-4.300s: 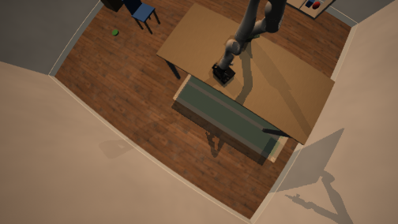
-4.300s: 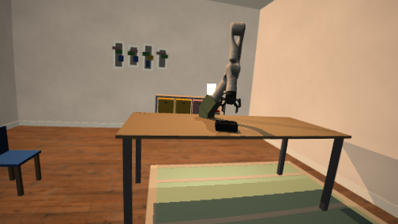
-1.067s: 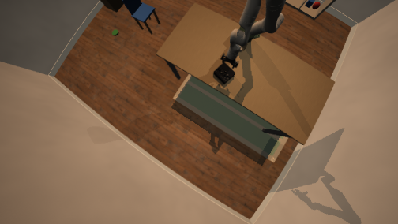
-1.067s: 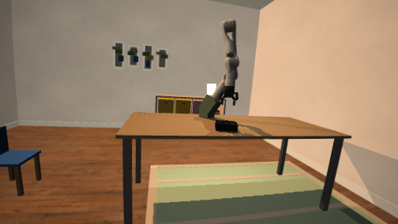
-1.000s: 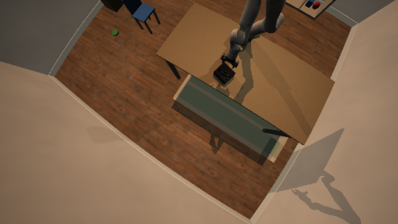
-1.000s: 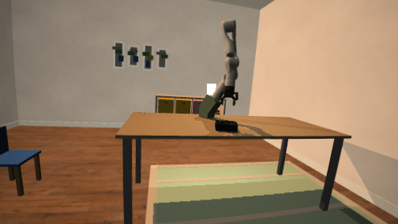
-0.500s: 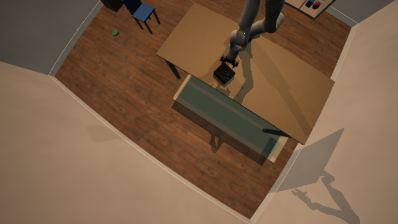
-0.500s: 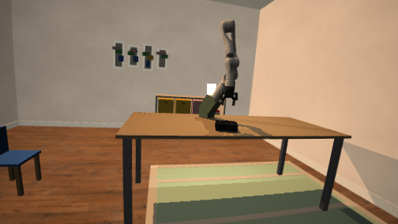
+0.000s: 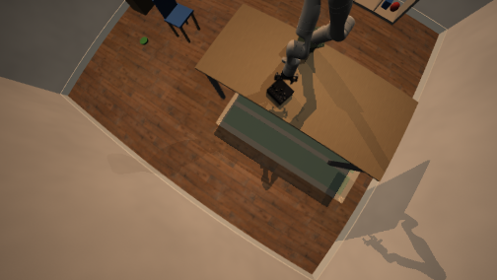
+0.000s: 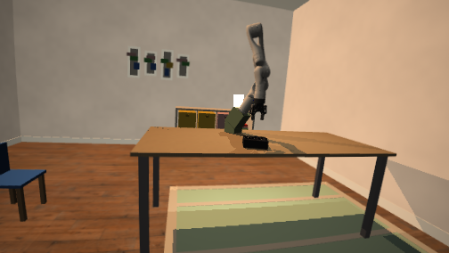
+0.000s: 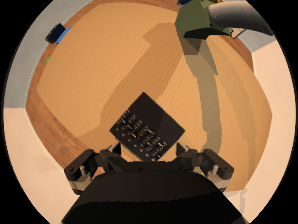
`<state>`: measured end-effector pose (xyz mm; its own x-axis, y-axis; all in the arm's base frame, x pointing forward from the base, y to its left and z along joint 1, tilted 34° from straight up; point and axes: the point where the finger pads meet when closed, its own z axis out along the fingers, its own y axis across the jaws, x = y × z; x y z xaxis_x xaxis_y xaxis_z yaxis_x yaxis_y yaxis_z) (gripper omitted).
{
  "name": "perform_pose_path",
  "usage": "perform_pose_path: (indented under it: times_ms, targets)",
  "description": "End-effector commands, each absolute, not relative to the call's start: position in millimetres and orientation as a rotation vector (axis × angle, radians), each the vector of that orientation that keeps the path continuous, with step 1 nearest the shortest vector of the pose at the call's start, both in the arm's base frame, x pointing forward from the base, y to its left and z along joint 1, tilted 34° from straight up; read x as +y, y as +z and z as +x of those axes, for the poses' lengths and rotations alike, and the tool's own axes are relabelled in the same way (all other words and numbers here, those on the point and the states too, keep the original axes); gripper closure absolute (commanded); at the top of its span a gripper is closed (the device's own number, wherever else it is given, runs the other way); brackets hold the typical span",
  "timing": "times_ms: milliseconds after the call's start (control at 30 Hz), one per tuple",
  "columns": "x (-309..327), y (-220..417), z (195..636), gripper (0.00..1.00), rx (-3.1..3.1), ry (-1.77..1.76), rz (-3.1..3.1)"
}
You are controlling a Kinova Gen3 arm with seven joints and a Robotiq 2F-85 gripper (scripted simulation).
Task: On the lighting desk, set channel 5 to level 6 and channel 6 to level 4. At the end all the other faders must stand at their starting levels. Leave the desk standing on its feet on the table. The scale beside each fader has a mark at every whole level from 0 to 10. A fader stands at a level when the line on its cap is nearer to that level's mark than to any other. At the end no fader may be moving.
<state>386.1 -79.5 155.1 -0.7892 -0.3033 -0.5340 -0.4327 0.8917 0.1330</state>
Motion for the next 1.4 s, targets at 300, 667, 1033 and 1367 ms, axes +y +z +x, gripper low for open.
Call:
perform_pose_path:
  times_ms: [300,667,1033,1367]
  targets:
    - [-73.7,150.4,394.7,0.0,2.375,0.219,-0.986]
    - [-70.1,145.7,403.5,0.0,2.147,0.083,-1.394]
    - [-66.0,140.0,414.9,0.0,1.807,-0.08,-1.813]
    - [-62.5,134.9,425.6,0.0,1.458,-0.223,-2.12]
